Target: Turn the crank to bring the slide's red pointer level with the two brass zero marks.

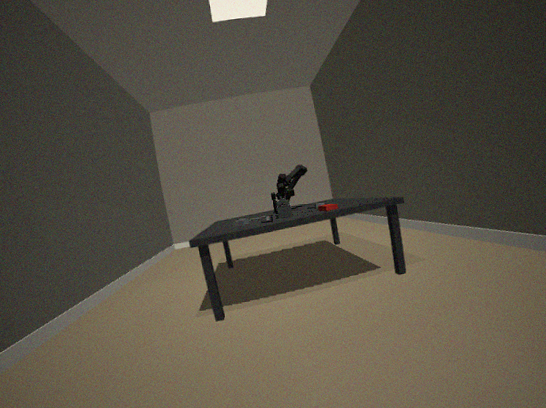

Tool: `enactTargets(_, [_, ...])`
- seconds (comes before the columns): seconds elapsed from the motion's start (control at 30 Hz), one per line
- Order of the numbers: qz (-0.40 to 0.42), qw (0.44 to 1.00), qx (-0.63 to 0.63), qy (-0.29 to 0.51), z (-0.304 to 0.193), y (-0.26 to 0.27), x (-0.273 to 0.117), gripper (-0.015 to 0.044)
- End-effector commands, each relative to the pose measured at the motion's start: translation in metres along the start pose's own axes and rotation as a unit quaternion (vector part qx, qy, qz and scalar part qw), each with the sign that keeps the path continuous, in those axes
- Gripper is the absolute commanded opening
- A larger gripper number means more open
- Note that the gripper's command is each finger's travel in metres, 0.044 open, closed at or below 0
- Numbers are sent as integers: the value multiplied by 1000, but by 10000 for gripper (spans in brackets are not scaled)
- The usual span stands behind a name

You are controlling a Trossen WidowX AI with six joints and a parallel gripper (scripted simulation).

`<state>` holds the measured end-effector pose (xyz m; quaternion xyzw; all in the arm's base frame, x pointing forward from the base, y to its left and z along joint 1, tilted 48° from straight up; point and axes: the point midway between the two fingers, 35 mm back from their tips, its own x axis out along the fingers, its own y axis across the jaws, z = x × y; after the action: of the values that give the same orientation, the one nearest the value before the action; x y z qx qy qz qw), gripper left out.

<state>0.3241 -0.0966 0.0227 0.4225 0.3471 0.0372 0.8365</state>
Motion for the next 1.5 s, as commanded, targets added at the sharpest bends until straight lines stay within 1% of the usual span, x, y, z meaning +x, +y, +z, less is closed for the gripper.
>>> enactTargets(0.0, [-10,1000,6,-6,2,-9,-2,0])
enactTargets(1.47, [-10,1000,5,-6,-5,-32,5,0])
